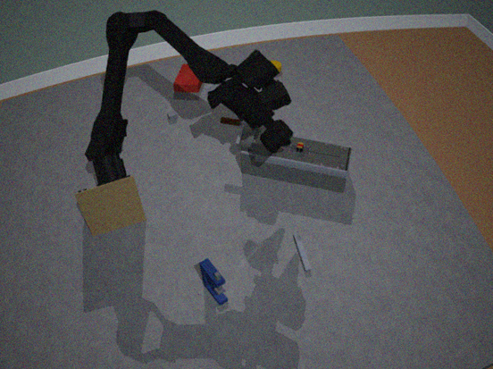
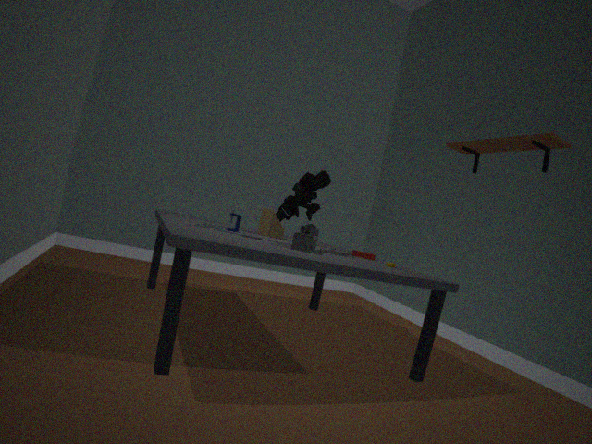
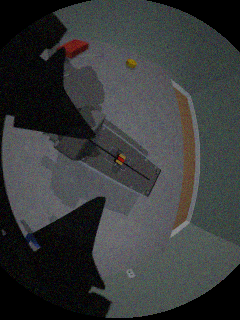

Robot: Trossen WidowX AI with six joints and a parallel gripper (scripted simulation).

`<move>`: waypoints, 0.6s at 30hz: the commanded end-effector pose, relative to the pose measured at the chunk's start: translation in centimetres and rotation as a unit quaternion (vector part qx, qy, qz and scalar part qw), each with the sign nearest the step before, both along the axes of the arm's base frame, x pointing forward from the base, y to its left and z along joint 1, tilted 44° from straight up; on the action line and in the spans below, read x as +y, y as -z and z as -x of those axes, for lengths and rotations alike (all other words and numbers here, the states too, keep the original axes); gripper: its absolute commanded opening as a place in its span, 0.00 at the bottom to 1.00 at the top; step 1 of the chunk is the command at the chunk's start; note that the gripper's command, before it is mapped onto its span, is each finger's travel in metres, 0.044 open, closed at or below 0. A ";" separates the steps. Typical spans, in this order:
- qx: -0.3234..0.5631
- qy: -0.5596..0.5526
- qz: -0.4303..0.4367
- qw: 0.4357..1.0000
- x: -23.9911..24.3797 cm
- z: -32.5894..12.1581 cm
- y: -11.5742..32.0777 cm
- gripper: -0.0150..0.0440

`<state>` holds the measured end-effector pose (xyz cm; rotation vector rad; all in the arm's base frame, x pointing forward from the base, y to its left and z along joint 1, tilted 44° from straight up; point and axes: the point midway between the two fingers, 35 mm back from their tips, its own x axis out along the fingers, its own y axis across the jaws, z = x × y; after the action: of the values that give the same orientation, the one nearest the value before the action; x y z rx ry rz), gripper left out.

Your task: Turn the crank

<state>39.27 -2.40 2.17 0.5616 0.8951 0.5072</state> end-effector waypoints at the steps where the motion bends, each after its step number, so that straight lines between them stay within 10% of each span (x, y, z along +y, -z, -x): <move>1: 0.000 0.000 0.000 1.000 0.0 0.0 0.0 0.69; 11: 0.000 0.000 0.000 1.000 0.0 0.0 0.0 0.25; 18: 0.000 0.000 0.000 1.000 0.0 0.0 0.0 0.25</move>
<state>39.27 -2.39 2.18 0.5620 0.8950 0.5077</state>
